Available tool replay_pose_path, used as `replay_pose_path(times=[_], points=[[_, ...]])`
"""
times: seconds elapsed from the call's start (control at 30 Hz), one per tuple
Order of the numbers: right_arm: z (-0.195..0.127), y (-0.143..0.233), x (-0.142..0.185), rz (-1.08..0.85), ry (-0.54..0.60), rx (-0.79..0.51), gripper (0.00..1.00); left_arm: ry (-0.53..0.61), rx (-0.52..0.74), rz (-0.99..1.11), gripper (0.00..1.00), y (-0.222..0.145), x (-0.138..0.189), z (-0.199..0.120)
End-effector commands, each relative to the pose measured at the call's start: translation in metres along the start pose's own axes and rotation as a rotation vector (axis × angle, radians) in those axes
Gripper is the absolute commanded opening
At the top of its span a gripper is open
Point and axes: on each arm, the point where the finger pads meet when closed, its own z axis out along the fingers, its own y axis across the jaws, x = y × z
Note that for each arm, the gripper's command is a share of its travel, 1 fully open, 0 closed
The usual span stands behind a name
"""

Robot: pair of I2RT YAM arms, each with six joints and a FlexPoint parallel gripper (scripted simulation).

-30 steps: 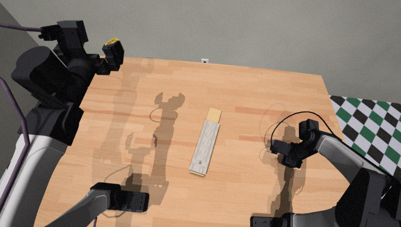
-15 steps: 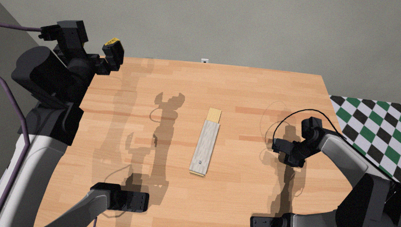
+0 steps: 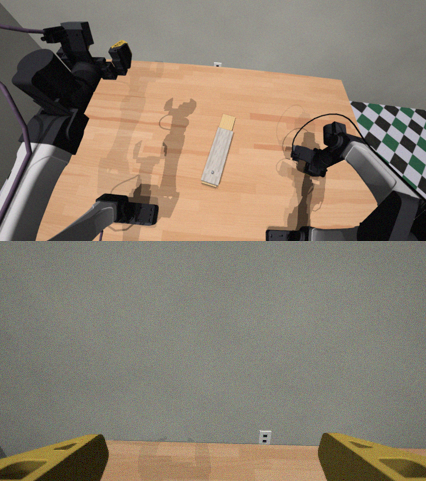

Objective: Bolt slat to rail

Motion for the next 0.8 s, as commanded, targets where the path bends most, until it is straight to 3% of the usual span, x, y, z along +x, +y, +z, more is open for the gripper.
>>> replay_pose_path(times=[0.0, 0.77], points=[[-0.0196, -0.0036, -0.0009, -0.003, -0.011, 0.037, 0.14, -0.009, 0.006, 0.003, 1.0, -0.0006, -0.0006, -0.0006], [-0.0209, -0.0031, -0.0008, -0.003, -0.011, 0.036, 0.14, -0.009, 0.006, 0.003, 1.0, -0.0006, -0.0006, -0.0006]])
